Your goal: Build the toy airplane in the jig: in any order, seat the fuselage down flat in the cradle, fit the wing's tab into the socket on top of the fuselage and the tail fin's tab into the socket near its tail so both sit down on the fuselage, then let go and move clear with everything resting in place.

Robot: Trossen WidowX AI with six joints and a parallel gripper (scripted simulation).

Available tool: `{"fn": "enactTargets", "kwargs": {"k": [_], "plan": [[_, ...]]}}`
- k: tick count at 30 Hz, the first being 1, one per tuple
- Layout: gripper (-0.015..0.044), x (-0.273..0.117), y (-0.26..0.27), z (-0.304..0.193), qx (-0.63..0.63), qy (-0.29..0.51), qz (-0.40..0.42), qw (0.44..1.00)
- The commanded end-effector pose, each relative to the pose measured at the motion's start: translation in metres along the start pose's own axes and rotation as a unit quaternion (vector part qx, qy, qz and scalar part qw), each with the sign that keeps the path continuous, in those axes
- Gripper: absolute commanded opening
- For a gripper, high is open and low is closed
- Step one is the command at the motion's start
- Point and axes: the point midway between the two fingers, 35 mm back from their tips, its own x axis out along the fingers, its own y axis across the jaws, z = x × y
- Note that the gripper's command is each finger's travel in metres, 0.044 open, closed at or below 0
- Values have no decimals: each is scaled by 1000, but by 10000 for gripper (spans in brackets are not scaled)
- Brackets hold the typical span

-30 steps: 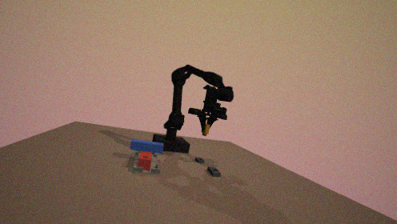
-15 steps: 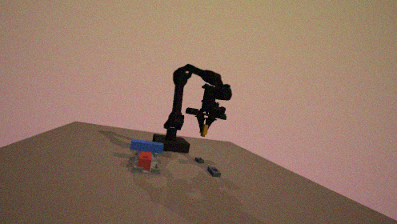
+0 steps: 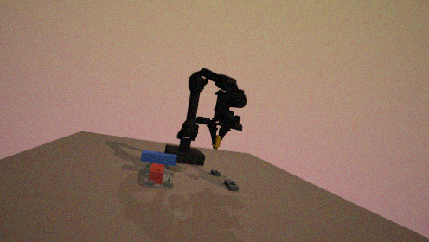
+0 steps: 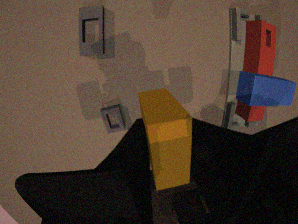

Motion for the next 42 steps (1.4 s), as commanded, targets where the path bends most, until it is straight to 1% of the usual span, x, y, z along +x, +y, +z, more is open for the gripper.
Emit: {"fn": "enactTargets", "kwargs": {"k": [1,16,42], "plan": [[0,2,-7,6,4,2,-1,1000],[0,9,-40,23,46,10,-4,999],[0,20,-108,51,66,3,-6,998]]}}
